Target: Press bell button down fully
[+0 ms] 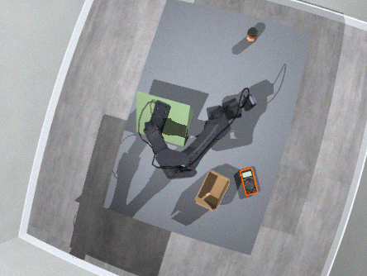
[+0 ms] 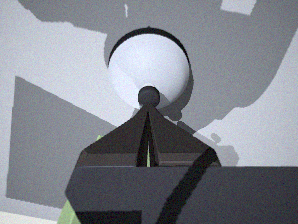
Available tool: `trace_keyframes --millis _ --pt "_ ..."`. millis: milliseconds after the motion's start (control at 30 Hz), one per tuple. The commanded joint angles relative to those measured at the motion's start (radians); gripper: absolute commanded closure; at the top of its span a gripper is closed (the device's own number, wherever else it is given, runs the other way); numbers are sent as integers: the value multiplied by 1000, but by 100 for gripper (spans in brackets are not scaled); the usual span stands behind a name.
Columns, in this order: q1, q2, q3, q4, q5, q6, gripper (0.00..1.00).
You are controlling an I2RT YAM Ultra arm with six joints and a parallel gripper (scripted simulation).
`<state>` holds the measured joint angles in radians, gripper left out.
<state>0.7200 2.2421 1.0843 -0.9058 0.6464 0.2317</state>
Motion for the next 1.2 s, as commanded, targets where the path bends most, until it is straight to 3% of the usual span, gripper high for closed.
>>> trace_keyframes --millis 0,1167 --pt "-2 -5 -16 20 9 -9 100" --pt "-5 5 26 29 11 -18 100"
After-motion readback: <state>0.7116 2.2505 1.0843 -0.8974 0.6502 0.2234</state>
